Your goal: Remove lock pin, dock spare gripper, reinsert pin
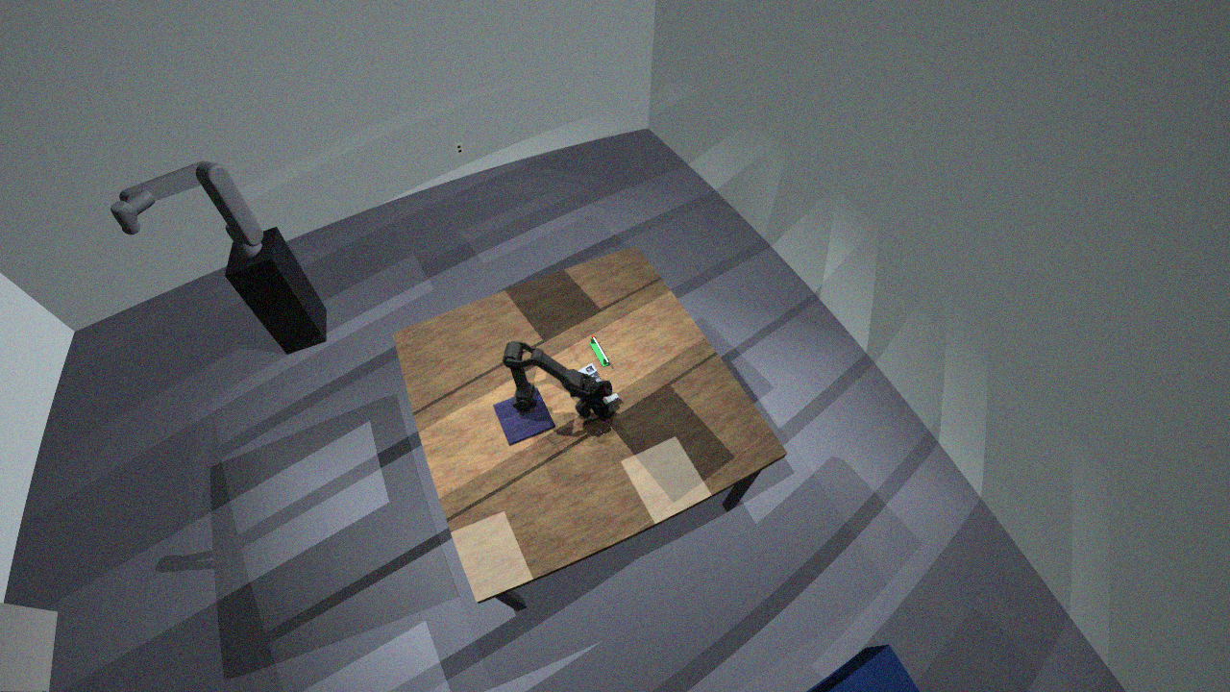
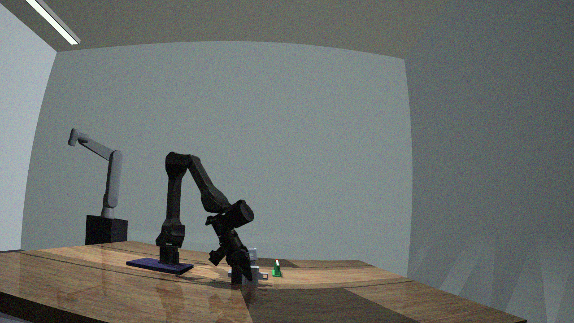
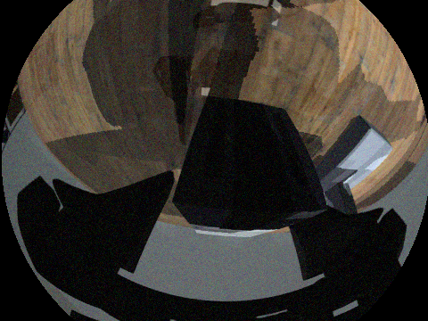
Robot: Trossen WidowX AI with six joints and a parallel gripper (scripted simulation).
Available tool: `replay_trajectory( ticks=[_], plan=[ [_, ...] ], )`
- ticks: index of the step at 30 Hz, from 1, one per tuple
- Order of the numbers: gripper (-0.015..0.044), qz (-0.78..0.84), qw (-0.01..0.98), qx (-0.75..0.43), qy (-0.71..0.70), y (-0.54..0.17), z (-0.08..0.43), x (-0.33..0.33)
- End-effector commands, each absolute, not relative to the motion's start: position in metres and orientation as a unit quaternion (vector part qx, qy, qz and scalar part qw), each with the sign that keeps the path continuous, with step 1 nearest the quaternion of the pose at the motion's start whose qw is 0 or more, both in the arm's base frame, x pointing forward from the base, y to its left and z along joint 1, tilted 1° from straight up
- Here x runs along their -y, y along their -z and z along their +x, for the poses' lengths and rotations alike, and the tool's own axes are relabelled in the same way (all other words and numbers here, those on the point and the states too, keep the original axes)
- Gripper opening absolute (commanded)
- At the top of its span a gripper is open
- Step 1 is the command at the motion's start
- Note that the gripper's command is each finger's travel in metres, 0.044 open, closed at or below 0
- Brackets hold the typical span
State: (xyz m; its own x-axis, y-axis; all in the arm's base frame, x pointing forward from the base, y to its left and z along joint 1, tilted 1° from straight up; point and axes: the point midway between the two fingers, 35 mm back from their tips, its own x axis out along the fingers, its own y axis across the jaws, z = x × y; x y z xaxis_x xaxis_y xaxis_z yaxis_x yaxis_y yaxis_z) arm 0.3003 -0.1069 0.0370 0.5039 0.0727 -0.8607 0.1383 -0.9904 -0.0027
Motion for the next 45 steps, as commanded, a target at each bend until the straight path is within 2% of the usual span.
replay_trajectory(
  ticks=[1,2,12,18,23,45],
  plan=[
    [0.0440,0.865,0.030,-0.062,0.496,-0.033,0.299,0.106],
    [0.0440,0.865,0.030,-0.062,0.496,-0.033,0.299,0.106],
    [0.0177,0.865,0.030,-0.062,0.496,-0.033,0.299,0.106],
    [0.0137,0.865,0.030,-0.062,0.496,-0.033,0.299,0.106],
    [0.0006,0.865,0.030,-0.062,0.496,-0.039,0.301,0.107],
    [0.0000,0.866,0.031,-0.062,0.496,-0.126,0.304,0.110]
  ],
)
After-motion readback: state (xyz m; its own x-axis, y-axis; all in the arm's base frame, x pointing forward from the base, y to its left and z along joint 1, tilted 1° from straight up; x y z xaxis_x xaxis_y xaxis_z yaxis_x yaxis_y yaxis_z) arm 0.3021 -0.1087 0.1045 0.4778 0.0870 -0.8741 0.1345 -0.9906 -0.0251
